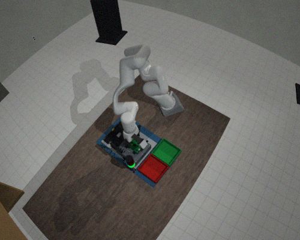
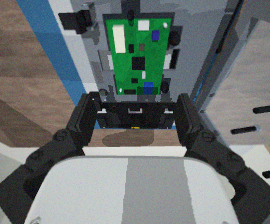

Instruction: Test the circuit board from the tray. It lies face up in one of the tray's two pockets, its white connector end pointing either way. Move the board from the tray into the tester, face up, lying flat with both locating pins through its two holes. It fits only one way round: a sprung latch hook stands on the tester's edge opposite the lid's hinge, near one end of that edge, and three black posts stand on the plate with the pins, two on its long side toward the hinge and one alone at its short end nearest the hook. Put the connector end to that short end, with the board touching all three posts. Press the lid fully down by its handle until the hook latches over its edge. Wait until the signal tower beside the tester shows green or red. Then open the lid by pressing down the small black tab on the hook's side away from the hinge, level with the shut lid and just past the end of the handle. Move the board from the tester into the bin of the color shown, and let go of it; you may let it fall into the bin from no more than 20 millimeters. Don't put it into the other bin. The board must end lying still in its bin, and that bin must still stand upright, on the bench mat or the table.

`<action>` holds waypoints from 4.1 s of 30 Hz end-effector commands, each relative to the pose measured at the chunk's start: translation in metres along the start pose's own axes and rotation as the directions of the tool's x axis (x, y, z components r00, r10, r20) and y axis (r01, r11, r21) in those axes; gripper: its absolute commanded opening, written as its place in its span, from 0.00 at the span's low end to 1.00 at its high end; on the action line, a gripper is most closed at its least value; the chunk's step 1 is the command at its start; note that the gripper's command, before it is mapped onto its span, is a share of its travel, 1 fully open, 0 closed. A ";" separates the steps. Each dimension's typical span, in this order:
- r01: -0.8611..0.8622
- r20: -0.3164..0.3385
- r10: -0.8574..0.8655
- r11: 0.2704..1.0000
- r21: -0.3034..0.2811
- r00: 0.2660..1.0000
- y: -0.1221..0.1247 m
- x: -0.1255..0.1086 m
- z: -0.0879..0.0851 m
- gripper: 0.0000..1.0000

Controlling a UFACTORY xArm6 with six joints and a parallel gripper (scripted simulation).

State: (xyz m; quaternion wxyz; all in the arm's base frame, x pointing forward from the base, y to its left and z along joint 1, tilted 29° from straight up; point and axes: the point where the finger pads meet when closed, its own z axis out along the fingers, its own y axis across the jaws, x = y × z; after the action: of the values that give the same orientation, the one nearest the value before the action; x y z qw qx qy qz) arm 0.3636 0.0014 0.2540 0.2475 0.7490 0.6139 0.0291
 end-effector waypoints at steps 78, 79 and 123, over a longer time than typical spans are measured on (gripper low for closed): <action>-0.001 -0.002 0.001 1.000 -0.005 1.000 0.005 0.001 0.074 0.89; -0.001 -0.002 0.001 1.000 -0.005 1.000 0.005 0.001 0.074 0.89; -0.001 -0.002 0.001 1.000 -0.005 1.000 0.005 0.001 0.074 0.79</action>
State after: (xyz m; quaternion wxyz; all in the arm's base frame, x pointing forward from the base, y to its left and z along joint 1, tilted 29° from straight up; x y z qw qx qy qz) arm 0.3930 -0.0232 0.1900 0.2480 0.7488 0.6139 0.0305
